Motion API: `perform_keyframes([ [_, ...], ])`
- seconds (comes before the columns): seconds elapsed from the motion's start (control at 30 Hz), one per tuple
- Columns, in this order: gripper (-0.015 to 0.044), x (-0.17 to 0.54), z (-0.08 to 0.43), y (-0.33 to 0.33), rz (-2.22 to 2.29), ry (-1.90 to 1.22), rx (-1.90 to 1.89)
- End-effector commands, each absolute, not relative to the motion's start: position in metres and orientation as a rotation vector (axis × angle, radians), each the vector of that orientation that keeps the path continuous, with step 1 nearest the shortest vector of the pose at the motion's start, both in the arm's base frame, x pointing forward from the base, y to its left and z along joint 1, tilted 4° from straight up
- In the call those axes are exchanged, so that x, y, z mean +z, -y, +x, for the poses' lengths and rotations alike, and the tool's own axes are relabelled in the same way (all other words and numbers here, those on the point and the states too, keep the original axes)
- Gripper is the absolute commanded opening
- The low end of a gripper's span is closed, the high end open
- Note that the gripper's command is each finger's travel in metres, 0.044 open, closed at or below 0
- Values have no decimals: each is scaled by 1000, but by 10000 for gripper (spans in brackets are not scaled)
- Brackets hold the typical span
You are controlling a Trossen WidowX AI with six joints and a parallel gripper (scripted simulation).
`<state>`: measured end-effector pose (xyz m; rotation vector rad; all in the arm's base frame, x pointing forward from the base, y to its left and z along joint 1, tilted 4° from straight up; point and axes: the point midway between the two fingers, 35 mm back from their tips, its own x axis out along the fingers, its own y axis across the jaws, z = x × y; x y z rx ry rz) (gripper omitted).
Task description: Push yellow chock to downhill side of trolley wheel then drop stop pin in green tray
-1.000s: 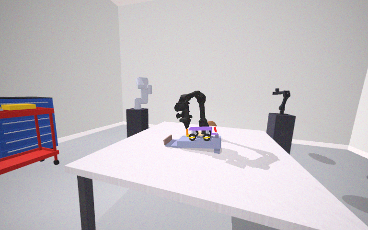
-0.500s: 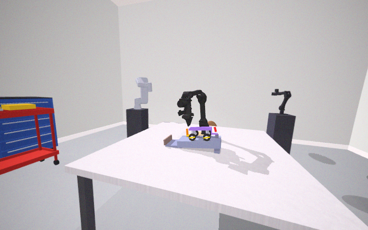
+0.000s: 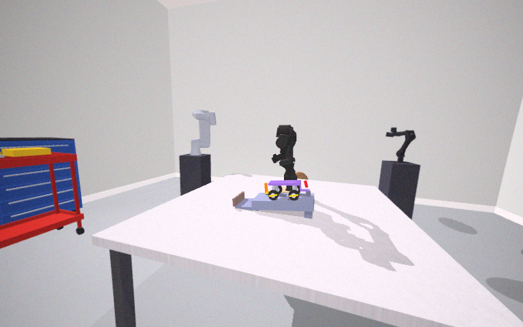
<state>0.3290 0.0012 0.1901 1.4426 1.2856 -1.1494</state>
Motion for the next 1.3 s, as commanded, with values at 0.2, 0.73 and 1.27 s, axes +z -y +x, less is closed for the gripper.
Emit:
perform_keyframes([
  [0.2, 190, 200, 334, -69, 1492, -1365, -1167],
  [0.73, 190, 183, 334, -73, 1493, -1365, -1167],
  [1.27, 190, 165, 334, -78, 1493, -1365, -1166],
])
